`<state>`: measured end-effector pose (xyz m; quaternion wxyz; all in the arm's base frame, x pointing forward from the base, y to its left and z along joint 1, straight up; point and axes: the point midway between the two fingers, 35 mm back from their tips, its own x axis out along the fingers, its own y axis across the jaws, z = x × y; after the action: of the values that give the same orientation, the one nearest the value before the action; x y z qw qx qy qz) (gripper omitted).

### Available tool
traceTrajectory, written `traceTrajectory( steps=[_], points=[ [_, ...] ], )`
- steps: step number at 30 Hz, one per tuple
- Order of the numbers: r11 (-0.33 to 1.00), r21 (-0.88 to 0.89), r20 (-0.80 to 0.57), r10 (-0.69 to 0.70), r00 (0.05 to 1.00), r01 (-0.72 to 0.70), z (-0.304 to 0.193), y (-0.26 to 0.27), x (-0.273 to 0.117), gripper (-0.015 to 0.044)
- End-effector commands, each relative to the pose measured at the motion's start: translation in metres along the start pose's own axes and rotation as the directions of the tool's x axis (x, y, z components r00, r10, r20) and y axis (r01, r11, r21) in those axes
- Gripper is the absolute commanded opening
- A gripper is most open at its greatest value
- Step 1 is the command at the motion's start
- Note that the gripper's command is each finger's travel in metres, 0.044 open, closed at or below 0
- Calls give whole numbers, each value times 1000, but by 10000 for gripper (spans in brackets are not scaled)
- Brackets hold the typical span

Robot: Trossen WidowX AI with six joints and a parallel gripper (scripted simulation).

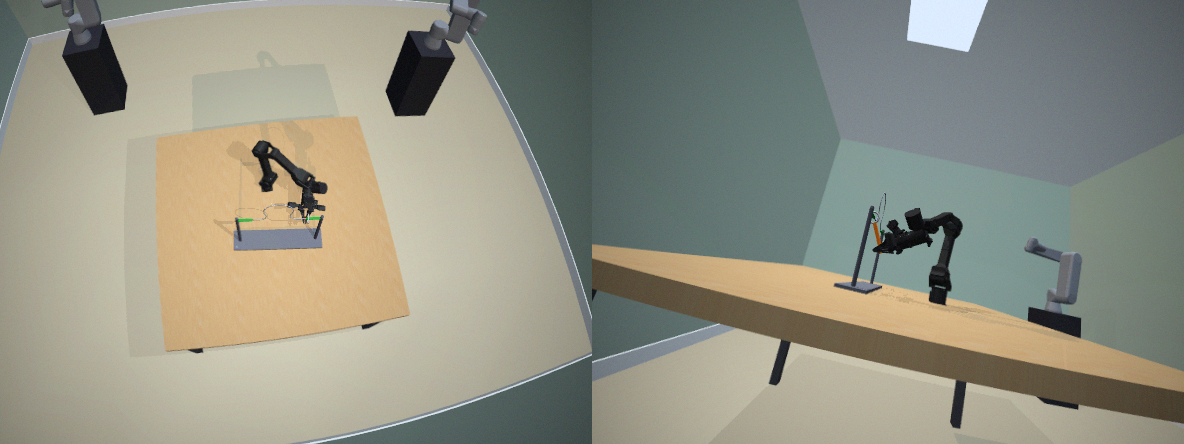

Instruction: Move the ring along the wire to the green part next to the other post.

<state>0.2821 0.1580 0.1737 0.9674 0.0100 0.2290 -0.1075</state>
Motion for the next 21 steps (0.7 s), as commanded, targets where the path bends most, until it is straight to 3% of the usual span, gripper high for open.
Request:
traceTrajectory(
  steps=[1, 21],
  points=[
    [1000, 5, 5, -2, 1000, 2, 2, 5, -1, -150],
    [1000, 5, 6, -2, 1000, 2, -11, 11, 5, -150]
  ],
)
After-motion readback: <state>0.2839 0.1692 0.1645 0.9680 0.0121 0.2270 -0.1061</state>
